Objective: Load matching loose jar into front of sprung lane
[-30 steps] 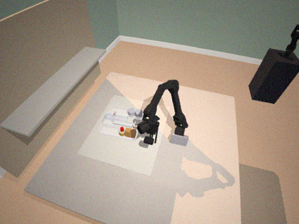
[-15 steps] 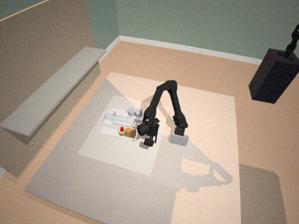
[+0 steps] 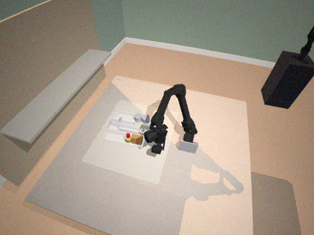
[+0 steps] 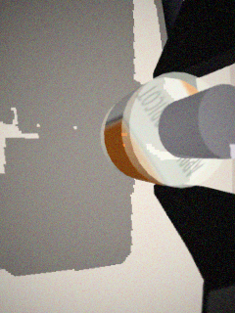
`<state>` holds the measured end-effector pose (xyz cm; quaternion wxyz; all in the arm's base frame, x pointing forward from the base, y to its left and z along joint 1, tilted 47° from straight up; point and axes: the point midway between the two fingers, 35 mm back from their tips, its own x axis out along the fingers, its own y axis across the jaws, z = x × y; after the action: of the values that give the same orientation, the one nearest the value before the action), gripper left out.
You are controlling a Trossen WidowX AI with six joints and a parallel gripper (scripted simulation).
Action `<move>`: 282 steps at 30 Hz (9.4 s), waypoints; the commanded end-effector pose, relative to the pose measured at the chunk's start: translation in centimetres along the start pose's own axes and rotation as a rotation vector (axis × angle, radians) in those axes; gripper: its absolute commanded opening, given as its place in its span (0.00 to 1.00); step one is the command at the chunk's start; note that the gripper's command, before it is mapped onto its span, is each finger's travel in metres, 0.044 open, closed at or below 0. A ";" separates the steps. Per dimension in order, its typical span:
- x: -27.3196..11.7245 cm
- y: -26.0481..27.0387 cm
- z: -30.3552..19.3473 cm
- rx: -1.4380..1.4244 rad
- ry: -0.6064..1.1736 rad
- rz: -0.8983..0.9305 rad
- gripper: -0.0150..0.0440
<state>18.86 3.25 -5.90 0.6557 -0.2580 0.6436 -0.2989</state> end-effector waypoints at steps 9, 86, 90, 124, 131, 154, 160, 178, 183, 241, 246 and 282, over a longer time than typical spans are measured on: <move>-4.2 0.4 0.4 -0.007 -0.002 0.004 0.25; -2.8 -9.3 10.8 -0.065 -0.004 -0.006 0.25; -2.8 -9.3 11.0 -0.065 -0.004 -0.006 0.25; -2.8 -9.2 12.4 -0.064 -0.005 -0.006 0.25; -2.8 -9.2 12.6 -0.064 -0.005 -0.006 0.25; -2.9 -9.2 13.6 -0.064 -0.005 -0.006 0.25; -2.9 -9.2 13.8 -0.064 -0.005 -0.006 0.25; -3.0 -9.2 14.6 -0.063 -0.005 -0.006 0.25; -3.1 -9.2 14.8 -0.063 -0.005 -0.006 0.25; -3.2 -9.3 16.1 -0.063 -0.006 -0.006 0.25; -3.2 -9.3 16.1 -0.063 -0.006 -0.006 0.25; -3.1 -9.2 16.5 -0.063 -0.006 -0.006 0.25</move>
<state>34.00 -1.72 3.29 0.6393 -0.2822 0.6591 -0.2779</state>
